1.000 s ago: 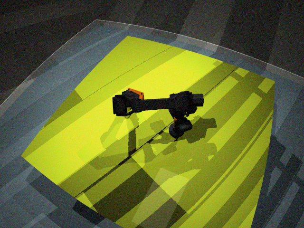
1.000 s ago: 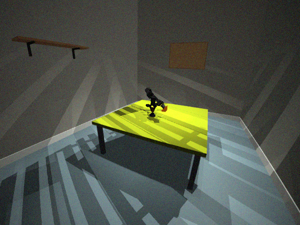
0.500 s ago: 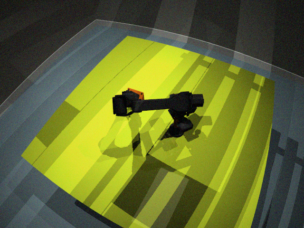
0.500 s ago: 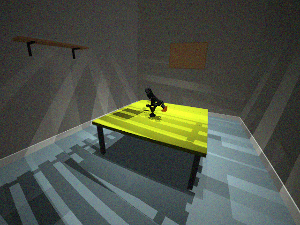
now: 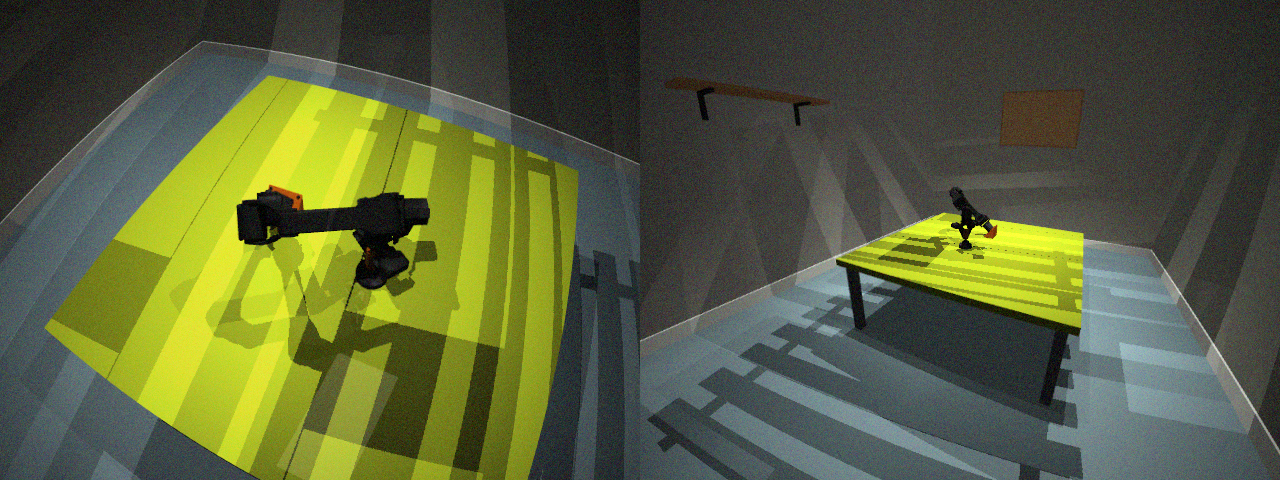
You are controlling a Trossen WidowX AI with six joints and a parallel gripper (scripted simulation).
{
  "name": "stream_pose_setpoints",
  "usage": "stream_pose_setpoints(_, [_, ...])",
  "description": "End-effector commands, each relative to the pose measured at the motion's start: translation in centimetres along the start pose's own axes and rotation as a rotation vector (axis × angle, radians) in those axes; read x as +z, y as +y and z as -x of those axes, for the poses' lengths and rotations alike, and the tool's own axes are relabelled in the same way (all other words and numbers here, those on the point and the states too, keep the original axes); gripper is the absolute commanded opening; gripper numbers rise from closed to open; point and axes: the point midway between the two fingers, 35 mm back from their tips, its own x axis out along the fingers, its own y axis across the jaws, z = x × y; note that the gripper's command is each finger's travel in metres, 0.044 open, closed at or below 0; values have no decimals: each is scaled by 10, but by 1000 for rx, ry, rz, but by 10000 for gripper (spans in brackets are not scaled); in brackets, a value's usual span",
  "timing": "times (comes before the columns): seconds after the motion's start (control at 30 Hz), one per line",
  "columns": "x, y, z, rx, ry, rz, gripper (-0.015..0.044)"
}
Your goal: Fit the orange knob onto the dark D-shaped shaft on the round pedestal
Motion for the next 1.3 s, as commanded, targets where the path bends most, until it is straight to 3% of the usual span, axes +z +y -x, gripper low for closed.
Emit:
stream_pose_setpoints(0.0, [1,-1,3,-5,-3,120,0])
stream_pose_setpoints(1.03, [0,-1,2,-5,-3,131,0])
stream_pose_setpoints(1.27, [1,0,3,-5,-2,330,0])
